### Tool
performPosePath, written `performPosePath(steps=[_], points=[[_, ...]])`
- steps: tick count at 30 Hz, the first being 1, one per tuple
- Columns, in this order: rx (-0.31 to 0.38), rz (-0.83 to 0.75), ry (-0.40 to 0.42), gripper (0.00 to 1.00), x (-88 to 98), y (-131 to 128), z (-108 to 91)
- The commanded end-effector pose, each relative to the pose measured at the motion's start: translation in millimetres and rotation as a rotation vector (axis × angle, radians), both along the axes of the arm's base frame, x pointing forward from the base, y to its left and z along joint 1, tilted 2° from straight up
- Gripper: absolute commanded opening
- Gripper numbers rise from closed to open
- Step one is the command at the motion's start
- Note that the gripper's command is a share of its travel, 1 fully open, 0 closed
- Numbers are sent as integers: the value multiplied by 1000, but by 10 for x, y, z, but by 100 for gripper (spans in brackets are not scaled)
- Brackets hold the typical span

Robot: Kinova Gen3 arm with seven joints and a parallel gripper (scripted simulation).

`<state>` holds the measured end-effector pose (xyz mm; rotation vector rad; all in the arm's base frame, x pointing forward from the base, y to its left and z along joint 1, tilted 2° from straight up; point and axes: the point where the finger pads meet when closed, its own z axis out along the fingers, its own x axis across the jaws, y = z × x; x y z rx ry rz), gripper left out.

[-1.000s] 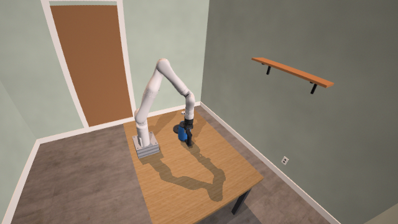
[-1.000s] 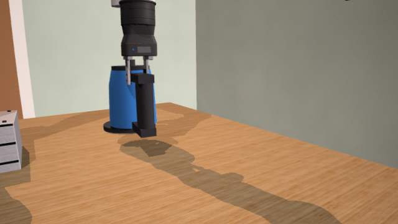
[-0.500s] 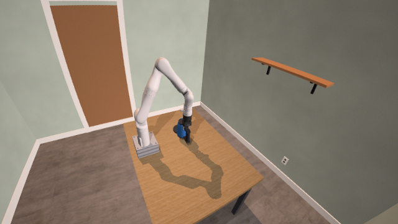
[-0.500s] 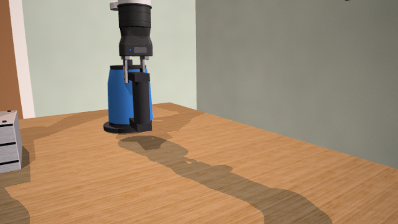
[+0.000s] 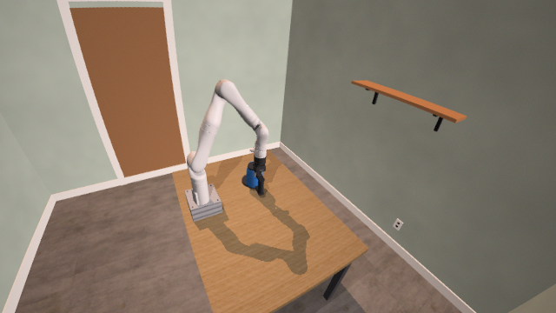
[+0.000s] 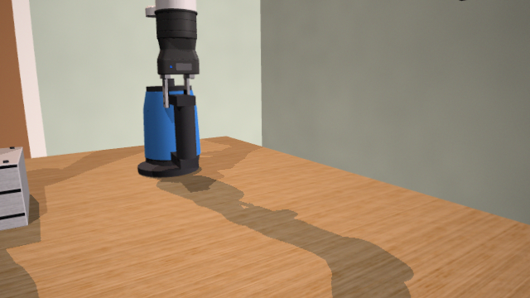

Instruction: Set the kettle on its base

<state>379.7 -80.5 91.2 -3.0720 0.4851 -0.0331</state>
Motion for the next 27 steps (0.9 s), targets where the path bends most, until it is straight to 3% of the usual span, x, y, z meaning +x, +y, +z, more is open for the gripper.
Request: performPosePath(steps=[1, 27], points=[[-4, 10, 0, 0, 43, 101, 22], [-5, 10, -1, 0, 273, 633, 48]])
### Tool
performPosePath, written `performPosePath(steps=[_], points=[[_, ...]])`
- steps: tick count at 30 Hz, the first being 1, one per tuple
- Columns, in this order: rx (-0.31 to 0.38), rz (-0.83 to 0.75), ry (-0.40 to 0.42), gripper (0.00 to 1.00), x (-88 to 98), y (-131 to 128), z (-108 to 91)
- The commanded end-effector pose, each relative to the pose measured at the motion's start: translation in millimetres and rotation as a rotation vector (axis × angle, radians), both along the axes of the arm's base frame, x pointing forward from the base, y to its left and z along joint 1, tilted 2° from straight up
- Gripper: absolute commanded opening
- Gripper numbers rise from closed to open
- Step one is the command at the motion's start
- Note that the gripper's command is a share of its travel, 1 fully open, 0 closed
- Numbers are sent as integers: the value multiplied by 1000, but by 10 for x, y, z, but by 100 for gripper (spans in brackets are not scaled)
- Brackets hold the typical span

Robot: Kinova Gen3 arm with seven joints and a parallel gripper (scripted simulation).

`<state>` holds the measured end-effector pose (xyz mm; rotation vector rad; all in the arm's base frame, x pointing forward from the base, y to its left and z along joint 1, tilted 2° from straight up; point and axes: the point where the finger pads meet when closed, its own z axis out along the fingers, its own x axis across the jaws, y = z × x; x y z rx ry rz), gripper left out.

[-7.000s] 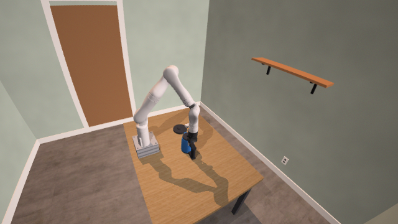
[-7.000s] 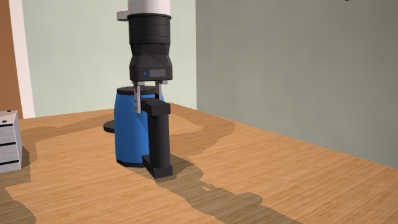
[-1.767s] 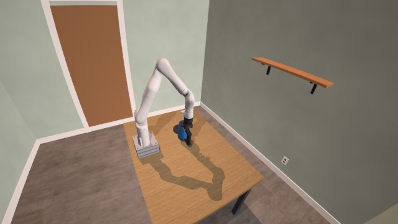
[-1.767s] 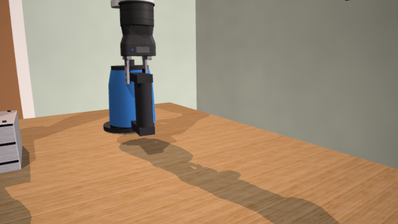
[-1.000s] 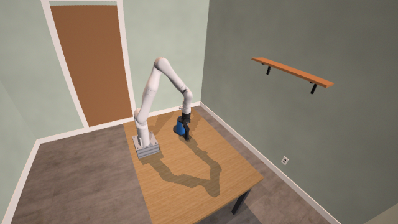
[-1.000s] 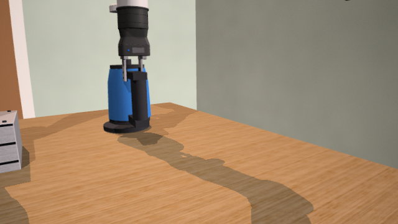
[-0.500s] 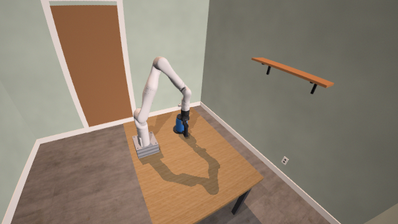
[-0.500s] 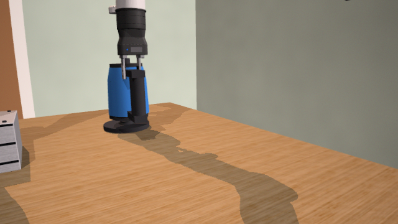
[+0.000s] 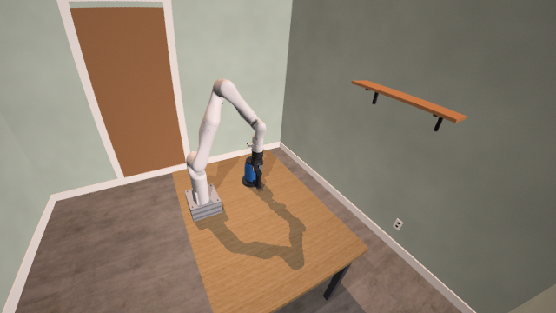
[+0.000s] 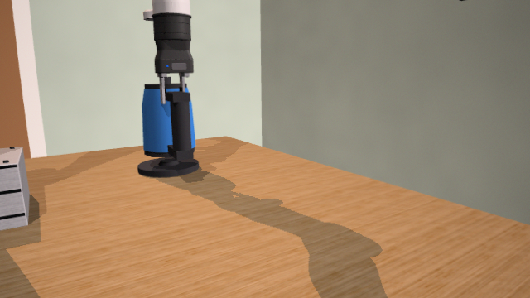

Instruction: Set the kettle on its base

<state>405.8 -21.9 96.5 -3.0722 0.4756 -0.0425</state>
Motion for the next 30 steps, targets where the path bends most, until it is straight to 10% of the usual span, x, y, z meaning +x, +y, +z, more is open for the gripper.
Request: performPosePath(steps=[1, 30], points=[[-5, 4, 6, 0, 18, 62, -5], [-5, 4, 8, 0, 68, 217, -4]])
